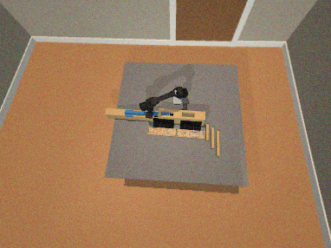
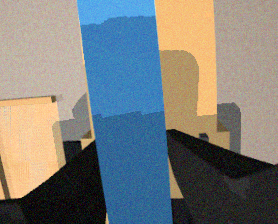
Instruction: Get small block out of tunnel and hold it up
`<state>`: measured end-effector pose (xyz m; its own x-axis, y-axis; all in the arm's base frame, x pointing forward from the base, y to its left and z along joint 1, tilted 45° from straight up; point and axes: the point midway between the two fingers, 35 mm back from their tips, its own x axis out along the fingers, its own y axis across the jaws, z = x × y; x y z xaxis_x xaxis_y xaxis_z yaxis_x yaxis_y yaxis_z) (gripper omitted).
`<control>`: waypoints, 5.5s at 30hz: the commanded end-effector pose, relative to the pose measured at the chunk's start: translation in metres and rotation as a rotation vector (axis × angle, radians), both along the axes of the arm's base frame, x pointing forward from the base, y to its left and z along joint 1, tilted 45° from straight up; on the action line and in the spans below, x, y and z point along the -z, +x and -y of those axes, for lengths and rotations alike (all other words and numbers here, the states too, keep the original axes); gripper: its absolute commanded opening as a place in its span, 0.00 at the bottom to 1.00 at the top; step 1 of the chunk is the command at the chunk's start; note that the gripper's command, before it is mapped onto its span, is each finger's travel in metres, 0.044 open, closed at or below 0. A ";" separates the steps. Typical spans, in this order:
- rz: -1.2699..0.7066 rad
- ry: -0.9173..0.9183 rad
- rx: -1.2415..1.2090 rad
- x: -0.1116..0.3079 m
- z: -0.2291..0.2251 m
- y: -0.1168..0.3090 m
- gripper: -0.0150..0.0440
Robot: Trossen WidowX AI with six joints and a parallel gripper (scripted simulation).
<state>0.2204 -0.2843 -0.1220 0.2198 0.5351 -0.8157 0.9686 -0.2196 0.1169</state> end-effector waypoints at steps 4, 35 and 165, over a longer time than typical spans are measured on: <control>0.004 -0.017 0.008 0.015 0.010 -0.001 0.25; 0.003 -0.013 0.008 -0.054 -0.009 0.003 1.00; 0.002 -0.015 0.003 -0.031 -0.030 0.004 0.47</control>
